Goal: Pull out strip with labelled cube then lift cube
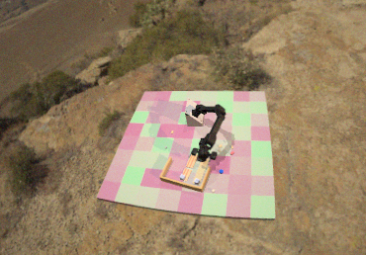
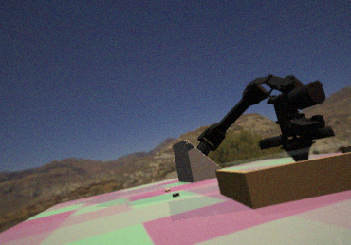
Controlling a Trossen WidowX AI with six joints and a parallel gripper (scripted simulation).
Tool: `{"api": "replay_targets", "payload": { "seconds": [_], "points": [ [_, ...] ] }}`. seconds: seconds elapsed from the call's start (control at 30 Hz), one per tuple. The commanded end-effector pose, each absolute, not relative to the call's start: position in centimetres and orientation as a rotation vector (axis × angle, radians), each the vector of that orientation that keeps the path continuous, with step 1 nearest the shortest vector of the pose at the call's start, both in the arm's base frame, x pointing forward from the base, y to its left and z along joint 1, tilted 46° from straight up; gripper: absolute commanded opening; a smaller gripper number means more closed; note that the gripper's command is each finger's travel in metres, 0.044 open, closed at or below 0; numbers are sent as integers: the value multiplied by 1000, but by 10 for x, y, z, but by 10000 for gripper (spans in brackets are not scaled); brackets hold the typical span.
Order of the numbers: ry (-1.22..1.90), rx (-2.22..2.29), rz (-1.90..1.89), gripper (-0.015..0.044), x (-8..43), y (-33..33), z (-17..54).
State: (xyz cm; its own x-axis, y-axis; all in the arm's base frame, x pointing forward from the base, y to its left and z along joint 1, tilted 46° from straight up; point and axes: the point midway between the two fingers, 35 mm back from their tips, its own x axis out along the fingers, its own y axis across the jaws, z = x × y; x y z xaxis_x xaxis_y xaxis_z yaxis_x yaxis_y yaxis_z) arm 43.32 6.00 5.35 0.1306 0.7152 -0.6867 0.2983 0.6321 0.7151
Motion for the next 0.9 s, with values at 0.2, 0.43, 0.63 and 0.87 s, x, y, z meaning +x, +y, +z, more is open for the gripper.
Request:
{"api": "replay_targets", "payload": {
  "seconds": [0.2,0.43,0.63,0.87],
  "points": [
    [1461,900,375,0,434,64,51],
    [1461,900,375,0,432,65,51],
    [1461,900,375,0,424,67,52],
    [1462,901,375,0,413,71,53]
  ]
}}
